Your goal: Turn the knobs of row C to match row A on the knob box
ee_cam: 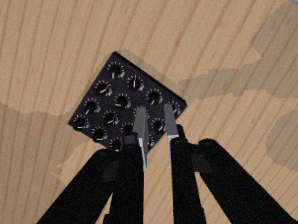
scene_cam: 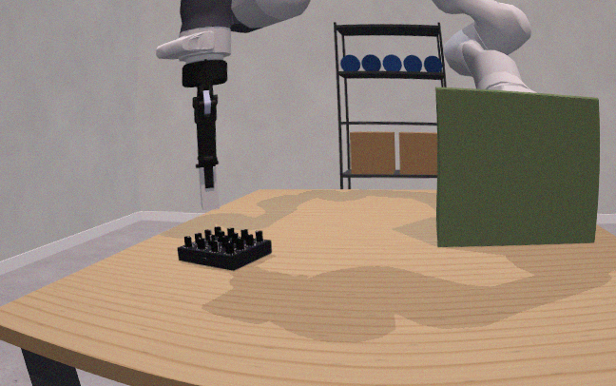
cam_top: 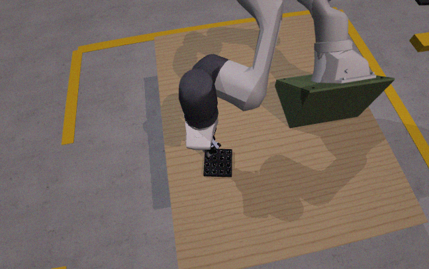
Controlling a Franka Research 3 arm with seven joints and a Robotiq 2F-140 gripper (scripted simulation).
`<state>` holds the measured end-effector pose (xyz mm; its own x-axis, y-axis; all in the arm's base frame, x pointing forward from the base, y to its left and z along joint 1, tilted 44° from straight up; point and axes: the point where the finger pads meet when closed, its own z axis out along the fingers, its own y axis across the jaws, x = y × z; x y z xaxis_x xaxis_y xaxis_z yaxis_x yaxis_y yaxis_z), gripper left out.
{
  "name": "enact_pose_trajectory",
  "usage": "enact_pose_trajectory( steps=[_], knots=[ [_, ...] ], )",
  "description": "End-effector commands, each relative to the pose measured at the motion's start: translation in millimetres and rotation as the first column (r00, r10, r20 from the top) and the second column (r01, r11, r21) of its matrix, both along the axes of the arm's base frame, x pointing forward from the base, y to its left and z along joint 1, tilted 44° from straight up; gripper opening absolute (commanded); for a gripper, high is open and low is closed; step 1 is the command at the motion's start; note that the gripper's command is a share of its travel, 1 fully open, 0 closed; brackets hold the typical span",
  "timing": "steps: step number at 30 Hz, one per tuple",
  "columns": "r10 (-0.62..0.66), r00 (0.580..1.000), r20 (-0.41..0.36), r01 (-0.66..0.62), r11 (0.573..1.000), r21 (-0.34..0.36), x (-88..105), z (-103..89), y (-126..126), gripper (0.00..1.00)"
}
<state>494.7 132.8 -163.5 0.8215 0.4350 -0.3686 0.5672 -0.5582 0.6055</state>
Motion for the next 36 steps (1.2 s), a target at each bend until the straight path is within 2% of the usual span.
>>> enact_pose_trajectory(
  steps=[1, 7, 9, 10, 24, 26, 27, 36],
  knots=[
    [-0.108, 0.988, 0.111, 0.106, 0.994, 0.023, -1.2, -1.8, 2.4, 0.12],
    [-0.182, 0.966, 0.182, 0.177, 0.983, 0.040, -0.9, -0.8, 3.4, 0.12],
    [-0.182, 0.966, 0.182, 0.177, 0.983, 0.040, -0.9, -0.8, 3.4, 0.12],
    [-0.213, 0.953, 0.213, 0.207, 0.977, 0.049, -0.7, -0.3, 3.9, 0.12],
    [-0.377, 0.850, 0.368, 0.360, 0.926, 0.117, 0.7, 2.5, 7.0, 0.12],
    [-0.377, 0.850, 0.368, 0.360, 0.926, 0.117, 0.7, 2.5, 7.0, 0.12],
    [-0.406, 0.824, 0.394, 0.386, 0.913, 0.133, 1.0, 3.1, 7.7, 0.12],
    [-0.500, 0.722, 0.478, 0.467, 0.862, 0.195, 2.5, 5.4, 10.2, 0.12]
  ],
)
